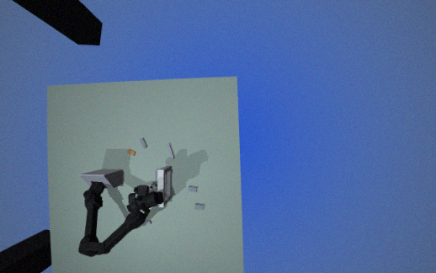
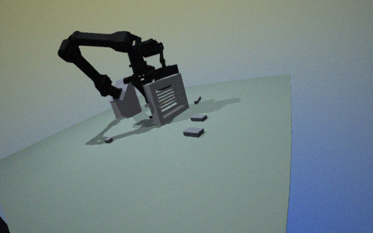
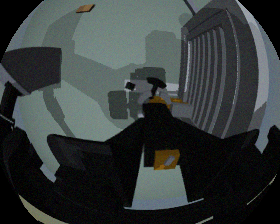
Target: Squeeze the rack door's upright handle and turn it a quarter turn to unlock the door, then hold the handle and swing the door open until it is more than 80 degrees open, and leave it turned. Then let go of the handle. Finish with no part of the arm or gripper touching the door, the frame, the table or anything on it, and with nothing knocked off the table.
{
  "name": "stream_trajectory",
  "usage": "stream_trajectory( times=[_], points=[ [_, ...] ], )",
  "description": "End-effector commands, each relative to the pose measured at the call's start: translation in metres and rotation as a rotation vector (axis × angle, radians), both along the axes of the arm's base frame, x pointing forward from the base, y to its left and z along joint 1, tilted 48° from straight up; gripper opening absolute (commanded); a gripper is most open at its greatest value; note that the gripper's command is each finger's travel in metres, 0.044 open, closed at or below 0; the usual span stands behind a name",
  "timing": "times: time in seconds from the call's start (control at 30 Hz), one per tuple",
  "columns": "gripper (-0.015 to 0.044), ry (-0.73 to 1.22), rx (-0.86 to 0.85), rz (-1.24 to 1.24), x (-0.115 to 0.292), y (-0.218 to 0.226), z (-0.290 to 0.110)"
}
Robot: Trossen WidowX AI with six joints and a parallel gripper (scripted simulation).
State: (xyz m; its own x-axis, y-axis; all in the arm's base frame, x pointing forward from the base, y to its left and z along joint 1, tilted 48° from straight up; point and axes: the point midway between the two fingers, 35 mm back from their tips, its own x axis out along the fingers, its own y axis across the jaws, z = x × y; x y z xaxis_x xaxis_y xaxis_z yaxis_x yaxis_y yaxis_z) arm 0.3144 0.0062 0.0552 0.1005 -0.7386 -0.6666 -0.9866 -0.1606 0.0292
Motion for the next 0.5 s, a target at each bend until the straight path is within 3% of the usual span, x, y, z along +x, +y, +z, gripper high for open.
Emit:
stream_trajectory(
  times=[0.0,0.47],
  points=[
    [0.0022,-0.056,0.011,-0.054,-0.005,0.002,-0.002],
    [0.0022,-0.249,0.038,-0.230,-0.019,0.005,-0.008]
  ],
)
